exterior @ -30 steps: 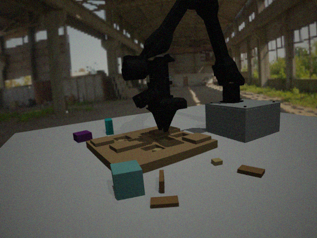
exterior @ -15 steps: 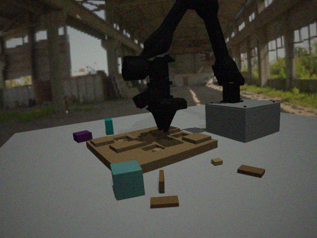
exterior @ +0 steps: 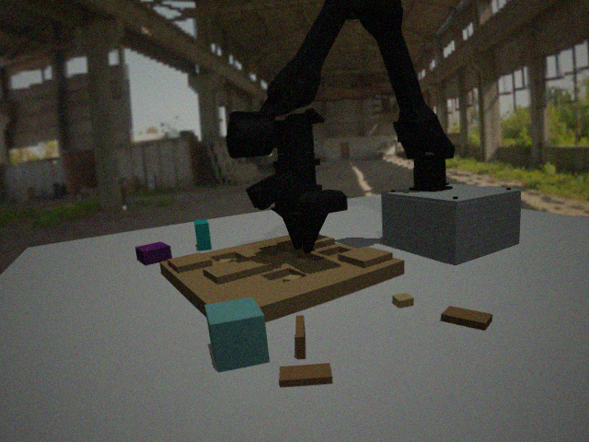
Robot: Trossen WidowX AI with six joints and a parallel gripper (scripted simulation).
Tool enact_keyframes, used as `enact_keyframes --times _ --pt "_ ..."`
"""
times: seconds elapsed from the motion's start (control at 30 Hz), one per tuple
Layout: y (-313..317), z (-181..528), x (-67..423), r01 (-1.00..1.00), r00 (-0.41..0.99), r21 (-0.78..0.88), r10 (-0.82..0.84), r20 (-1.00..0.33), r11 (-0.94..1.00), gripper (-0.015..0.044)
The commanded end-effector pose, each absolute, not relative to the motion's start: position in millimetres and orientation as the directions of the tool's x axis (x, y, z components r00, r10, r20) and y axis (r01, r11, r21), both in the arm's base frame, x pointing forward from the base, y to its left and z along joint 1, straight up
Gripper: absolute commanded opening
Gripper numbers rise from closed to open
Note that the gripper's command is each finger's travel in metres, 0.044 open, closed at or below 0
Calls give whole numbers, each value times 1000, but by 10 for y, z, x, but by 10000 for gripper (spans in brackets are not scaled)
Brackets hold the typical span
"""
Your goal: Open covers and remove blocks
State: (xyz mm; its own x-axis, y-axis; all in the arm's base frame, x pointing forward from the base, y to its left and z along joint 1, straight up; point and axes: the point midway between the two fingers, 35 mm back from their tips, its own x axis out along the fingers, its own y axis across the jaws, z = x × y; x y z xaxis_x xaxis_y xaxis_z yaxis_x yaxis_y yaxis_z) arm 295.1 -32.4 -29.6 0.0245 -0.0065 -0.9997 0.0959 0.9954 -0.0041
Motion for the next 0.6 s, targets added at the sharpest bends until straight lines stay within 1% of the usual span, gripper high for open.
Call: enact_keyframes --times 0.0,0.57 --pt "-327 -352 2941 97 21 -6 -8 -1000 995 144" --pt "-327 -436 2943 97 21 -6 -8 -1000 995 144"
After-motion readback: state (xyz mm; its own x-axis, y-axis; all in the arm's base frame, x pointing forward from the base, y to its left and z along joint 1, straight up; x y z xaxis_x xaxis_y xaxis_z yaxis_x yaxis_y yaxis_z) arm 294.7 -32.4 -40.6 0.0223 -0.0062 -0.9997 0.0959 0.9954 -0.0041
